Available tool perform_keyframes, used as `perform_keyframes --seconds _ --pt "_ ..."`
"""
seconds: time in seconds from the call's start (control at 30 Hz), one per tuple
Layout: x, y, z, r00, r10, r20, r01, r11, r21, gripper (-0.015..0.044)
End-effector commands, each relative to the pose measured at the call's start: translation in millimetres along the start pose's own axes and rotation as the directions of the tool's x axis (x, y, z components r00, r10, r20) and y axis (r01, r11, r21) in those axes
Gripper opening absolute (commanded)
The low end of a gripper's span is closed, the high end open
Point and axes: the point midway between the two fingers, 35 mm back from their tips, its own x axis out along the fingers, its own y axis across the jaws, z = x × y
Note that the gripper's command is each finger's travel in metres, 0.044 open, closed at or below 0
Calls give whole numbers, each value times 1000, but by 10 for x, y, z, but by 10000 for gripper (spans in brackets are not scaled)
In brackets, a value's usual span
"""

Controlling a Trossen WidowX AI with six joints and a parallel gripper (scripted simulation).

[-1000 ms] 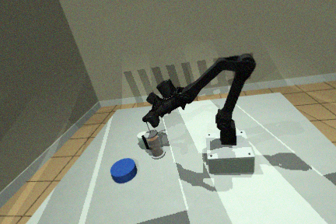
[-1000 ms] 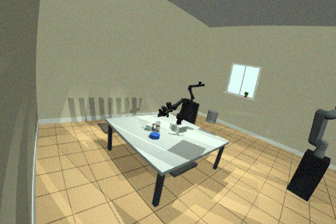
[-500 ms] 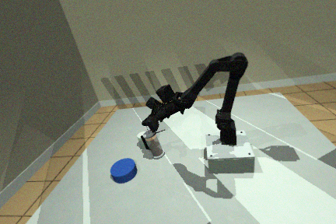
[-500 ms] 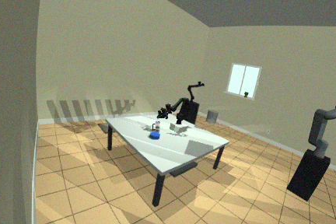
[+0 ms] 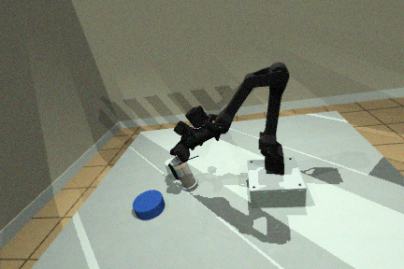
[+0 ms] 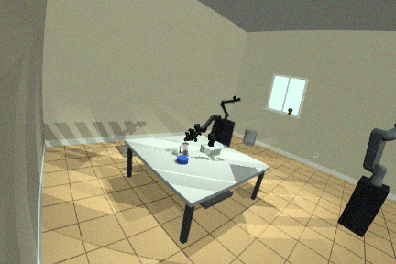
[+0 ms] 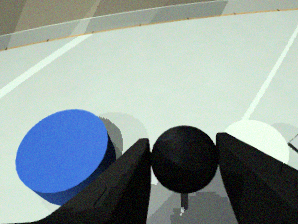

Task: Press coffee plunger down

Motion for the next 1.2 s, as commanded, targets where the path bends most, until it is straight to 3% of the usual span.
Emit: perform_keyframes --seconds 0.0,1.17 --pt "54 1 -154 999 -1 -54 1 1000 6 117" --pt "120 1 -89 999 -1 -53 1 1000 6 117"
